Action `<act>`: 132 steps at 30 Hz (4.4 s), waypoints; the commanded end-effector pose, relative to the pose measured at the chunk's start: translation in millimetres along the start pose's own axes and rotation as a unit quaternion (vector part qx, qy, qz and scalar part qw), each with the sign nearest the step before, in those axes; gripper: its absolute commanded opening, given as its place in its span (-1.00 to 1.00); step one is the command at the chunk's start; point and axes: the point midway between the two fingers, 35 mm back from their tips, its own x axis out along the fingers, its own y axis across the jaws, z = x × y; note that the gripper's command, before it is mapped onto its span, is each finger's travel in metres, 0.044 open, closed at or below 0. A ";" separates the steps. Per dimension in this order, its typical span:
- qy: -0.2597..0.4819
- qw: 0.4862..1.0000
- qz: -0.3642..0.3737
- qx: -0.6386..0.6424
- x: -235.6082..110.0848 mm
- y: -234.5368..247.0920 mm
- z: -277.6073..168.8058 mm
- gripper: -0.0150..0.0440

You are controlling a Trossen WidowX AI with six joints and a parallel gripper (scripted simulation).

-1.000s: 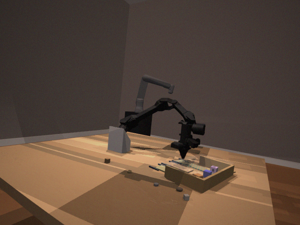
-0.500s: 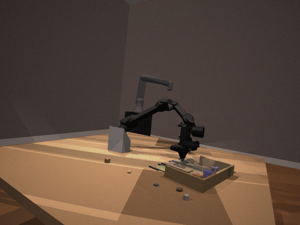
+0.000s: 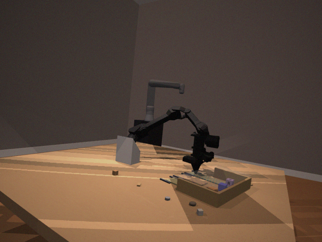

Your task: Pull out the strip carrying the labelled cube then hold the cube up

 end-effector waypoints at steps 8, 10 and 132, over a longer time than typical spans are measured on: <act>0.000 1.000 0.001 0.003 1.4 -0.3 0.0 -0.49; 0.000 1.000 0.001 0.003 1.6 -0.3 0.0 -0.49; 0.003 1.000 0.001 0.006 5.9 -4.5 -161.7 -0.49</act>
